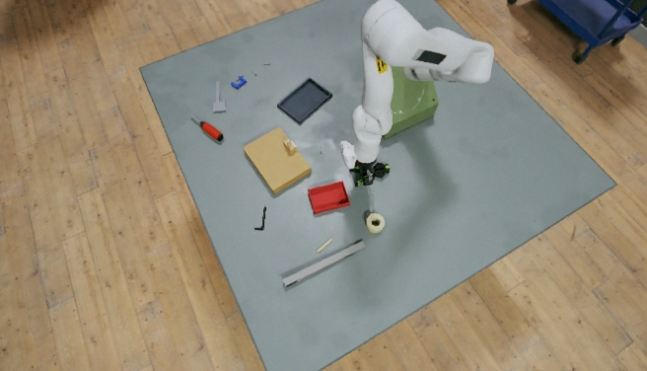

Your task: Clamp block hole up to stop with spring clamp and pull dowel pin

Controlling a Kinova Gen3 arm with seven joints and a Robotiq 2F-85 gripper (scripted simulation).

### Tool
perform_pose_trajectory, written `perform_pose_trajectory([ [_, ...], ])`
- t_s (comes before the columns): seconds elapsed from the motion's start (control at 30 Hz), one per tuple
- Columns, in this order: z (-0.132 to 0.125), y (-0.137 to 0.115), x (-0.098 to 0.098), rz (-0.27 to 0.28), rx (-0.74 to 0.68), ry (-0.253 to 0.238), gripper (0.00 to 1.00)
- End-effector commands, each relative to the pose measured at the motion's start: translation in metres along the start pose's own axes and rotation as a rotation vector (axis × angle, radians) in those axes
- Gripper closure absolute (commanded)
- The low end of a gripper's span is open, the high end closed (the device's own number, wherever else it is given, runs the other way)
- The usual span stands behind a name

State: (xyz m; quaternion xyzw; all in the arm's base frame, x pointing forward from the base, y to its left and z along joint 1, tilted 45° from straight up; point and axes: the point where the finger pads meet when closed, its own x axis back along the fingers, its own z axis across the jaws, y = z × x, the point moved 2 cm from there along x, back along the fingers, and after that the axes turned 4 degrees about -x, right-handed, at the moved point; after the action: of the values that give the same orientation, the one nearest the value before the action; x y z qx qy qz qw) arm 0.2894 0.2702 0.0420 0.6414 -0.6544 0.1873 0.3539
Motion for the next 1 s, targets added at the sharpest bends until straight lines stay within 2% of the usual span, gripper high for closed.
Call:
perform_pose_trajectory([
  [0.0, 0.0, -0.0004, -0.0045, 0.002, 0.0, 0.0, 0.23],
  [0.97, 0.0, -0.0005, -0.0118, 0.002, 0.0, 0.0, 0.23],
])
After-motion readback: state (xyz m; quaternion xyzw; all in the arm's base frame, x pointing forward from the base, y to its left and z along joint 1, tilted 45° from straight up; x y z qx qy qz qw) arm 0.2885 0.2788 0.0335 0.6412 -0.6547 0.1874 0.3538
